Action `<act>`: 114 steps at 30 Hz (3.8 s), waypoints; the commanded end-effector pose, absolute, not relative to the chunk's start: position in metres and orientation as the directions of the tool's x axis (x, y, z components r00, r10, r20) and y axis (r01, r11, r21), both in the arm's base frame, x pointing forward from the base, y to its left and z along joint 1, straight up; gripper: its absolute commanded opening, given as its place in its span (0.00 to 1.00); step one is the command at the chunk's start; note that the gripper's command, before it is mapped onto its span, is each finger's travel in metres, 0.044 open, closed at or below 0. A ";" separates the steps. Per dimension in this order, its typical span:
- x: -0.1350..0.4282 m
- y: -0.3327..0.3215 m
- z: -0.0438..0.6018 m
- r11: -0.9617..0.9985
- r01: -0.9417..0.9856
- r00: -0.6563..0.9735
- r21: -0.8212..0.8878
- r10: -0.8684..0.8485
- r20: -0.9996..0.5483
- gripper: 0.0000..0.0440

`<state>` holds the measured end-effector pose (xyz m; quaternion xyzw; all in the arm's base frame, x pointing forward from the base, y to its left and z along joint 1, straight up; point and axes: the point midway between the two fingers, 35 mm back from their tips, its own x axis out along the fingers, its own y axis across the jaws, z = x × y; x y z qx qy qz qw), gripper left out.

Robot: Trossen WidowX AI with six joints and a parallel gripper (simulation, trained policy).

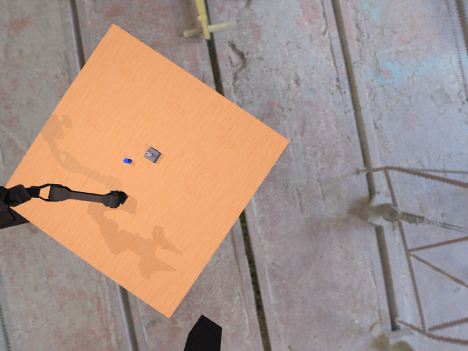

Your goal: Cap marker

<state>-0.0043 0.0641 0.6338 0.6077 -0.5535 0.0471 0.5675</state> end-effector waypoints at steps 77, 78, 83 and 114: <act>0.143 -0.060 0.507 -0.493 -0.121 0.920 0.861 -0.382 -0.089 0.72; 0.145 -0.061 0.505 -0.498 -0.110 0.922 0.860 -0.375 -0.100 0.72; 0.156 -0.061 0.495 -0.524 -0.049 0.929 0.850 -0.337 -0.154 0.72; 0.219 -0.050 0.424 -0.599 0.311 0.875 0.738 -0.121 -0.468 0.72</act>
